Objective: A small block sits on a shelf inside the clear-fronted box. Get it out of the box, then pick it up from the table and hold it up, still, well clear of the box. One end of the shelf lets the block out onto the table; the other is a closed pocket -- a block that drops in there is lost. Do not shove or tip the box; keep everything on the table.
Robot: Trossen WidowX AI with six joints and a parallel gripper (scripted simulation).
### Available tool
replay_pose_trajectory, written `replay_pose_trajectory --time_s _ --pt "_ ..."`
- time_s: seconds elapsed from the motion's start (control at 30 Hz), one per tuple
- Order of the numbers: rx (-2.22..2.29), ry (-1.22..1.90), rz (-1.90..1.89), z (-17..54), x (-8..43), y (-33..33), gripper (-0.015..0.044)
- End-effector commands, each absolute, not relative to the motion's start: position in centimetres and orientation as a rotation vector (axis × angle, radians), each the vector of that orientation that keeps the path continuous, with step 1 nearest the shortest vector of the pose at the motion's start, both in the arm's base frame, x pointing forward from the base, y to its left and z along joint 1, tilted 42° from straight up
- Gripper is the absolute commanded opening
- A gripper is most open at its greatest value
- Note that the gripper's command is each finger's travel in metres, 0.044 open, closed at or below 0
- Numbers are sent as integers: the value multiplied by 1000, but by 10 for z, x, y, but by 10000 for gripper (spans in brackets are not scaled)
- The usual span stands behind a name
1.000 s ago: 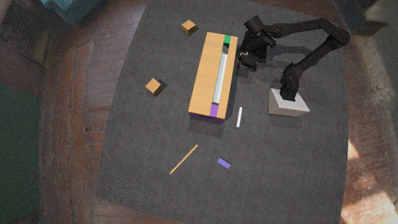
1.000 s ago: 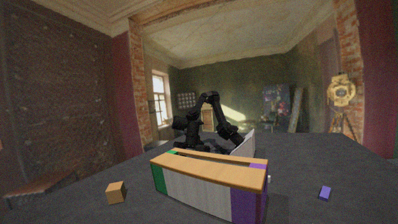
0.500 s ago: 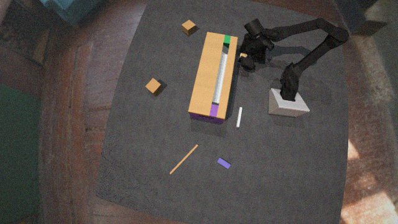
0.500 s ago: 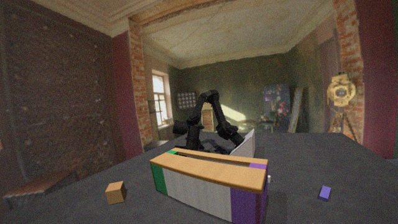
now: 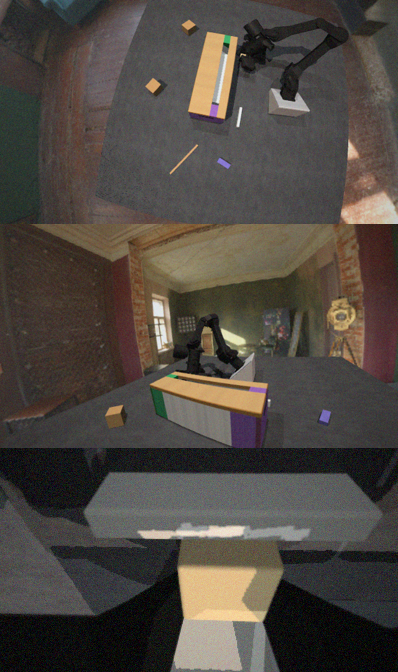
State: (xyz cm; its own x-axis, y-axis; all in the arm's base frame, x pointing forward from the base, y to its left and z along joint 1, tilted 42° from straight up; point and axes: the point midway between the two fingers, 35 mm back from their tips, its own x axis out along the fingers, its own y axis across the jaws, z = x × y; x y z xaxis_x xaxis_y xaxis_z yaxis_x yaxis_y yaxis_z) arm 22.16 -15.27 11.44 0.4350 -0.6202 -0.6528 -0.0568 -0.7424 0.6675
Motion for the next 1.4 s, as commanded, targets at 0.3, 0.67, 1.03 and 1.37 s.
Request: replay_pose_trajectory --time_s 0.3,0.67,1.03,1.37 --pt "2133 -586 -1285 158 221 -118 0" --pt "2011 -475 -1298 159 220 -114 0" --pt "1615 -142 -1303 157 220 -104 0" --pt "1245 135 -1258 156 219 -95 0"
